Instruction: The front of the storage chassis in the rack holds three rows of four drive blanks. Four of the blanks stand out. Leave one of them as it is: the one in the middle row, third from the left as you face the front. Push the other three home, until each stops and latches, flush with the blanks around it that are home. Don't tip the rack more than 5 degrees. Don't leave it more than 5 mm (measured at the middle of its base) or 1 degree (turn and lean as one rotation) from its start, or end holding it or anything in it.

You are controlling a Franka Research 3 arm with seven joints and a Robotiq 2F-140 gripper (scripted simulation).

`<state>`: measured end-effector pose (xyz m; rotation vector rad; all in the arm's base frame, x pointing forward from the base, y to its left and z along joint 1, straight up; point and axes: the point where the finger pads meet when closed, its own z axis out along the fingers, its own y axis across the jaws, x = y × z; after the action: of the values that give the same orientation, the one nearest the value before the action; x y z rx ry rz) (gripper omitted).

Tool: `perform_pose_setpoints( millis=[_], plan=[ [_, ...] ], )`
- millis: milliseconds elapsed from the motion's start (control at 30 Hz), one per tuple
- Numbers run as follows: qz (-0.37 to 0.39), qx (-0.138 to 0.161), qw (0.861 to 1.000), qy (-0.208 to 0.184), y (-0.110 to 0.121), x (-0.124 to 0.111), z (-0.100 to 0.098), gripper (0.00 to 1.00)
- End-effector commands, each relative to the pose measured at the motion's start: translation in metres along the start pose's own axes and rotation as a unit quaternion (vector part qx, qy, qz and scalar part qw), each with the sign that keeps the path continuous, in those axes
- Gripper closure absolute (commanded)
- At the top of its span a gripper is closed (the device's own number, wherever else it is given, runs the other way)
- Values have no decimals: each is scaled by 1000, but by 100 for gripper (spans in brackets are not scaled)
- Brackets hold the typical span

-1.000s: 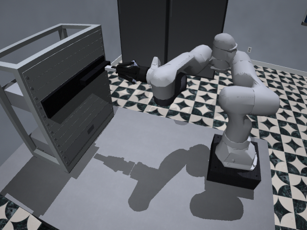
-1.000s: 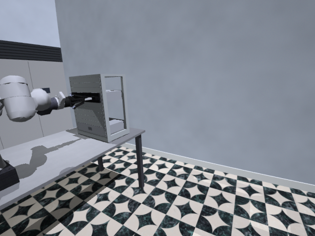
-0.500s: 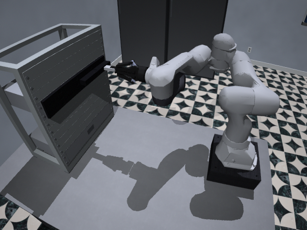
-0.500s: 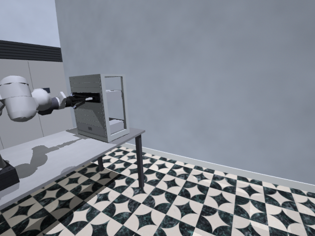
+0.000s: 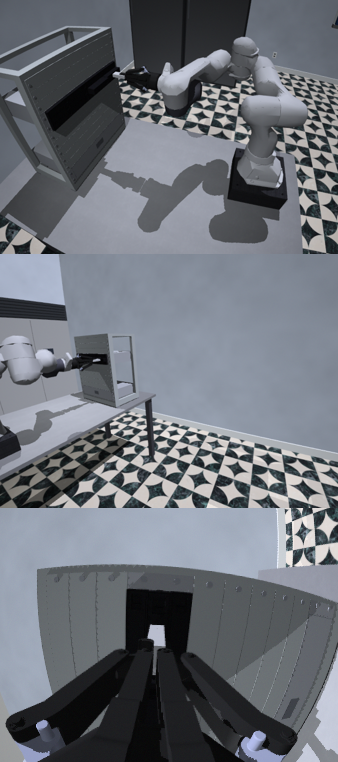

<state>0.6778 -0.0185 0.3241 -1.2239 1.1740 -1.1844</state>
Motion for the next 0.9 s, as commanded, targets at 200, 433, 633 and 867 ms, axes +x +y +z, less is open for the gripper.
perform_pose_setpoints(
  millis=[200, 433, 633, 867],
  plan=[
    [1, -2, 1000, -5, 1, -6, 6, 100],
    [1, -2, 1000, -5, 2, -7, 12, 100],
    [1, -2, 1000, -5, 2, -7, 12, 100],
    [1, -2, 1000, -5, 2, -9, 14, 100]
  ],
)
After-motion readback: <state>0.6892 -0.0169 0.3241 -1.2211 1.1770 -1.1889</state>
